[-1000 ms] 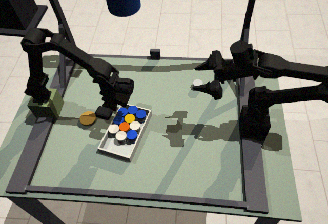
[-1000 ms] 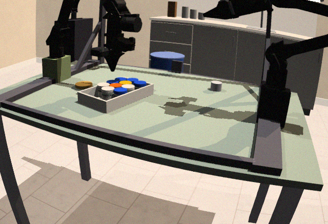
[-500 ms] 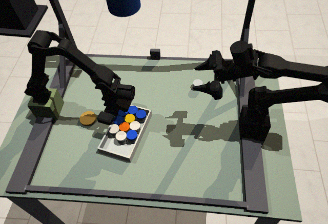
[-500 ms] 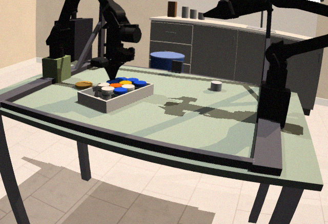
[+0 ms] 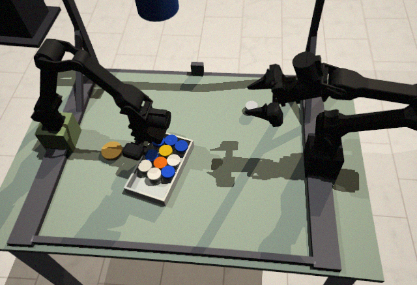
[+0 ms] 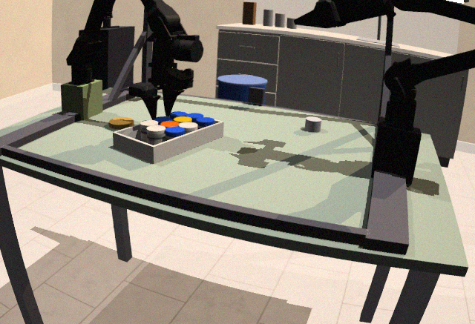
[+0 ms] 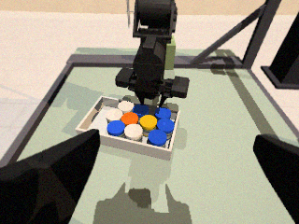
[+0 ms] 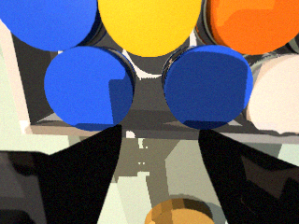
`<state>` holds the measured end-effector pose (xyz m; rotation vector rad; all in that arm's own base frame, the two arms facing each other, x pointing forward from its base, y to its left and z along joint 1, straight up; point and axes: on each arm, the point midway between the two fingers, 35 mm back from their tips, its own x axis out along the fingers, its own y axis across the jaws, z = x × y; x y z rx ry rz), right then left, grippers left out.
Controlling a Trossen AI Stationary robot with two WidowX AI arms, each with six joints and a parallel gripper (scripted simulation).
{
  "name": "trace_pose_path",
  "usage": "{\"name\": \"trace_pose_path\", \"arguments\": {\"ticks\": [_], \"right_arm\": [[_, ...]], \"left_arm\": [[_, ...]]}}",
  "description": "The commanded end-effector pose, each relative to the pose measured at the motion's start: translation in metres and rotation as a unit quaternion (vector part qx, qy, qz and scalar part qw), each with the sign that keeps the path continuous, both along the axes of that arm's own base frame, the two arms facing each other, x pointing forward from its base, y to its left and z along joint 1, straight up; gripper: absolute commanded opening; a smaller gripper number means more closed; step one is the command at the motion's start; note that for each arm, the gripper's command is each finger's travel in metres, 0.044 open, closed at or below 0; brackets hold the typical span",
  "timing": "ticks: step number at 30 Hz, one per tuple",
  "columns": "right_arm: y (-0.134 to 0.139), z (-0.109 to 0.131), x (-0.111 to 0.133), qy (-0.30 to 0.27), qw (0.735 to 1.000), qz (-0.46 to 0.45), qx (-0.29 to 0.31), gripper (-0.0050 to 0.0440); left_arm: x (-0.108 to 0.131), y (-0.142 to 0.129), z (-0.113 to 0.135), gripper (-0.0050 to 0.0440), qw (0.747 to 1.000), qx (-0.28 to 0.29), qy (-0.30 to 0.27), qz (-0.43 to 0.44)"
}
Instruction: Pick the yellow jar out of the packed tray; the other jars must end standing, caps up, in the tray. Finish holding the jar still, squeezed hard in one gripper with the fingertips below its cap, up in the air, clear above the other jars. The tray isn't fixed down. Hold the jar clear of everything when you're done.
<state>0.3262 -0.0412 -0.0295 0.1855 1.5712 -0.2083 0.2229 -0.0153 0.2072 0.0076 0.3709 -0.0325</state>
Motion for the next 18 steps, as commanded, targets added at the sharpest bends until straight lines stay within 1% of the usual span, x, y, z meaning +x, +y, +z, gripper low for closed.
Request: {"name": "trace_pose_path", "arguments": {"ticks": [1, 10, 13, 16, 18], "right_arm": [[0.006, 0.005, 0.005, -0.014, 1.0, 0.005, 0.006, 0.025], [0.006, 0.005, 0.004, -0.015, 1.0, 0.005, 0.006, 0.025], [0.004, 0.019, 0.012, -0.03, 1.0, 0.006, 0.004, 0.025], [0.004, 0.026, 0.012, -0.03, 1.0, 0.007, 0.004, 0.025], [0.004, 0.026, 0.012, -0.03, 1.0, 0.007, 0.004, 0.025]], "left_arm": [[0.001, 0.001, 0.006, 0.044, 1.0, 0.001, -0.007, 0.002], [0.001, 0.001, 0.006, 0.044, 1.0, 0.001, -0.007, 0.002], [0.001, 0.001, 0.006, 0.044, 1.0, 0.001, -0.007, 0.002], [0.001, 0.001, 0.006, 0.044, 1.0, 0.001, -0.007, 0.002], [0.001, 0.001, 0.006, 0.044, 1.0, 0.001, -0.007, 0.002]]}}
